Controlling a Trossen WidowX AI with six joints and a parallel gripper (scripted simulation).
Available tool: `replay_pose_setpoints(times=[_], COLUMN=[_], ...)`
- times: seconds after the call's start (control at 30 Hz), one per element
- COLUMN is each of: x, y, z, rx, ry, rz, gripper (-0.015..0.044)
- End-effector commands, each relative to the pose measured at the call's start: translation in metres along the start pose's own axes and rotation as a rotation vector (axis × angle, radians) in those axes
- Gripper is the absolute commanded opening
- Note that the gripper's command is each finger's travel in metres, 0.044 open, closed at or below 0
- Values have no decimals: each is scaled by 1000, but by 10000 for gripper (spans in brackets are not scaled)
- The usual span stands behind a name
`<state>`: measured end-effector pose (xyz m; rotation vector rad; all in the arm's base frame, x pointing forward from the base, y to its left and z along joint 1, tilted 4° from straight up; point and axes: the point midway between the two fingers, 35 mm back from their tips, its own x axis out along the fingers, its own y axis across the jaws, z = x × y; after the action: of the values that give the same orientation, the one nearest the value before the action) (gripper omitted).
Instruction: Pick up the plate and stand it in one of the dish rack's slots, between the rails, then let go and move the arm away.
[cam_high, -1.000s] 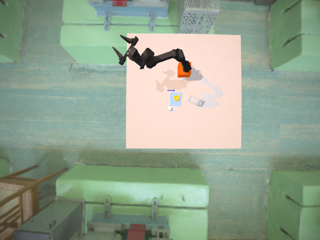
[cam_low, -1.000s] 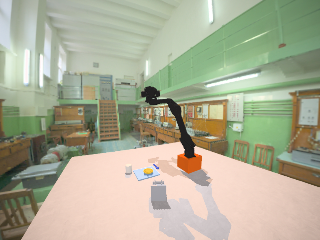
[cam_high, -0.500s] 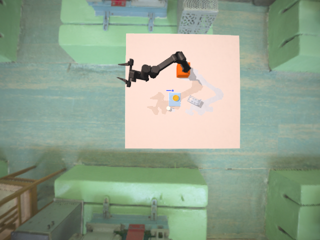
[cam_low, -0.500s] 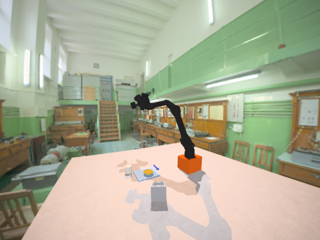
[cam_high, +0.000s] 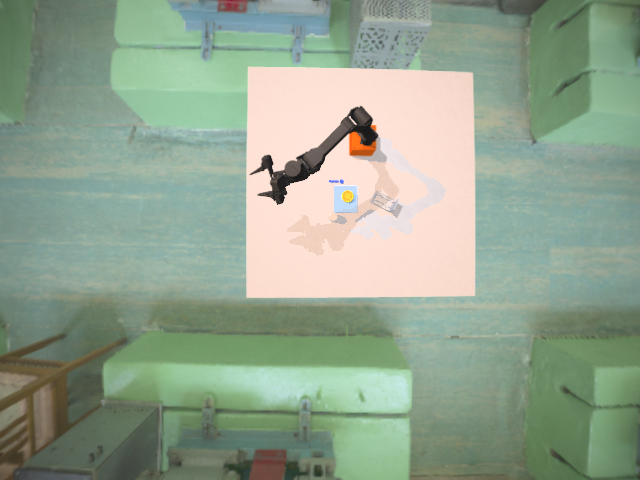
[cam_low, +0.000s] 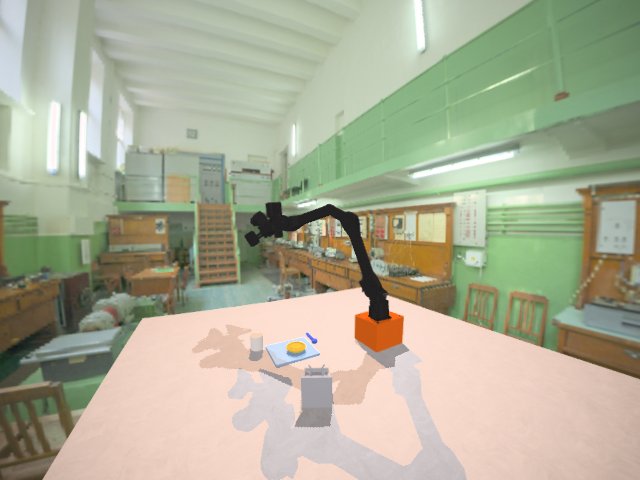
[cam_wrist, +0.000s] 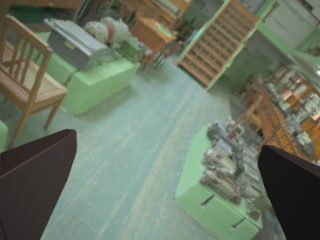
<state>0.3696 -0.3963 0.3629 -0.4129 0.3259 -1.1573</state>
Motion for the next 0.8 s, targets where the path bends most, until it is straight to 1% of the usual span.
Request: replay_pose_setpoints(times=[0.0, 0.37, 0.77], x=[-11, -62, -148], y=[37, 134, 209], z=[-17, -74, -146], rx=[-39, -175, -337], ry=[49, 208, 404], rz=[111, 429, 751], gripper=[400, 400, 400])
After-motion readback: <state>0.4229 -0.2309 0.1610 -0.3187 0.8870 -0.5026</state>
